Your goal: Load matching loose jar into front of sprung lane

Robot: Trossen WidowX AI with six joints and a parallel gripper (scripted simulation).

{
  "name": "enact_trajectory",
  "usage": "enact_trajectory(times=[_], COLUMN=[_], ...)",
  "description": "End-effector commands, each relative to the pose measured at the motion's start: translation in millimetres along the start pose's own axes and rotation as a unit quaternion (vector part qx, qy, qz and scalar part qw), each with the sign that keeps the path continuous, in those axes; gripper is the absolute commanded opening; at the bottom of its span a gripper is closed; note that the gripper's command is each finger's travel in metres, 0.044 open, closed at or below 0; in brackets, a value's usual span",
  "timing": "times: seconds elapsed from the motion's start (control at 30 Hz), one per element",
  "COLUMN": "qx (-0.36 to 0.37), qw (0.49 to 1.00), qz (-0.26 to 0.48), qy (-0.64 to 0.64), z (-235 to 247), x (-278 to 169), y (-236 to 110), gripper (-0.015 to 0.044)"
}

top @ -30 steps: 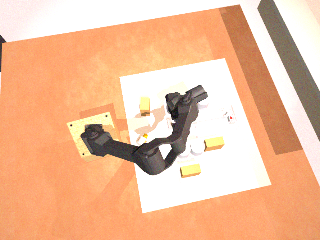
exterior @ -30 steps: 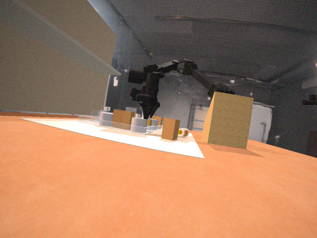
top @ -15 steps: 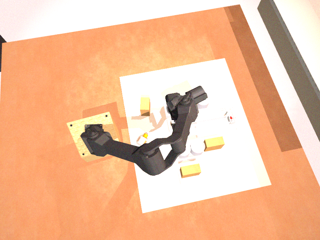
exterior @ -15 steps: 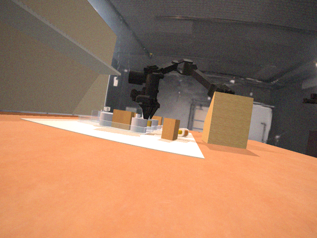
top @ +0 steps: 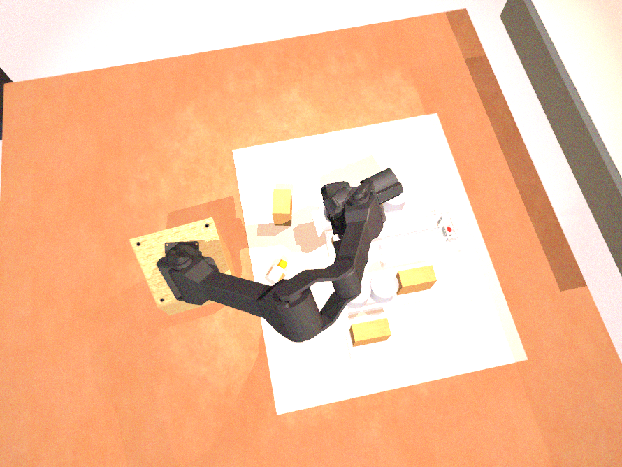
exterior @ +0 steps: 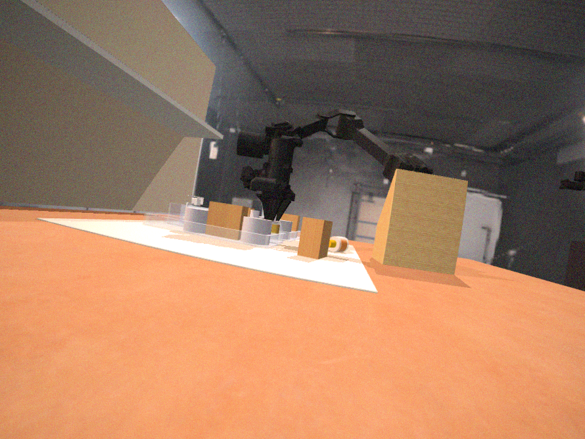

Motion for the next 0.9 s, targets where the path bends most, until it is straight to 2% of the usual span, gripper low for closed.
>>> enact_trajectory(times=[0.0,0.87], qx=[-0.004,-0.005], qw=[1.0,1.0], qz=[-0.006,-0.006], qy=[0.004,0.004], z=[-1.3,-1.7], x=[2.8,0.0], y=[1.5,5.6], gripper=[0.0,0.0])
Point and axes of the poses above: the point midway between the two fingers, 35 mm back from their tips, its own y axis out along the fingers, its own z axis across the jaws, x = y × z, the point moved 5 cm from there along -y, back along the fingers, and after that the axes turned 5 degrees about y, right-handed, at the moved point
